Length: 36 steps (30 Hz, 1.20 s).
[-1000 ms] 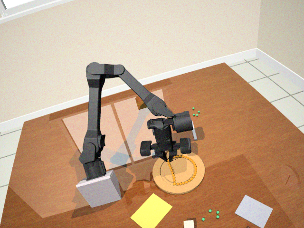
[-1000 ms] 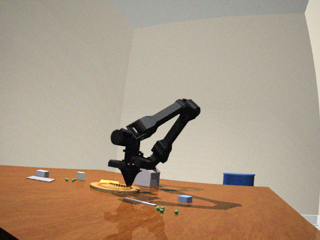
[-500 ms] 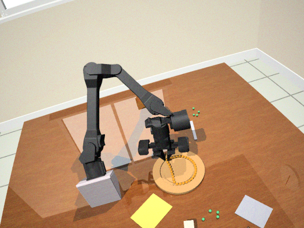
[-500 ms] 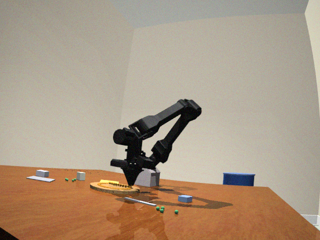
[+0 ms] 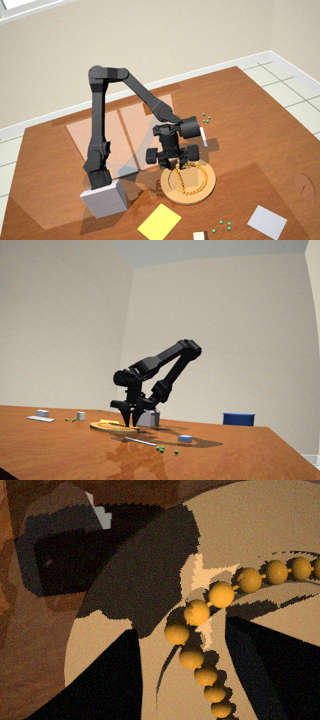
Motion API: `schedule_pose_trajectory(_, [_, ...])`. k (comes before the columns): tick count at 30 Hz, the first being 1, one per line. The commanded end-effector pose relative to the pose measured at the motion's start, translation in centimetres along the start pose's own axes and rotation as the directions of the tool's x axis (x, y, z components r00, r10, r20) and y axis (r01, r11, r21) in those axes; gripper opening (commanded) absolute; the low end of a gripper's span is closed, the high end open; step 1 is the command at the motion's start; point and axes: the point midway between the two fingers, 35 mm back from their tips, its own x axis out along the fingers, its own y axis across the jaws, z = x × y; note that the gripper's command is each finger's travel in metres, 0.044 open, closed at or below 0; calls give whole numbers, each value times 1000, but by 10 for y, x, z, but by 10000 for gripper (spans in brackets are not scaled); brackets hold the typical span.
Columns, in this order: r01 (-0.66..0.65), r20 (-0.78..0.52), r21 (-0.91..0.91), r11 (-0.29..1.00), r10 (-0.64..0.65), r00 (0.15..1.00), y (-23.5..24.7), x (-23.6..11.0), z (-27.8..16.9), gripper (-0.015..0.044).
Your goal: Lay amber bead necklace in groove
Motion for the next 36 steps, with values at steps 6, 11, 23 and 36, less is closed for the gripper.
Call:
schedule_pose_trajectory(6, [-3, 3, 2, 1000, 3, 1000, 1, -4, 0, 394])
schedule_pose_trajectory(11, [-5, 4, 4, 1000, 5, 1000, 1, -5, 0, 440])
schedule_pose_trajectory(23, [-5, 4, 4, 1000, 5, 1000, 1, -5, 0, 440])
schedule_pose_trajectory(36, [8, -9, 764, 645, -2, 1000, -16, -16, -34, 204])
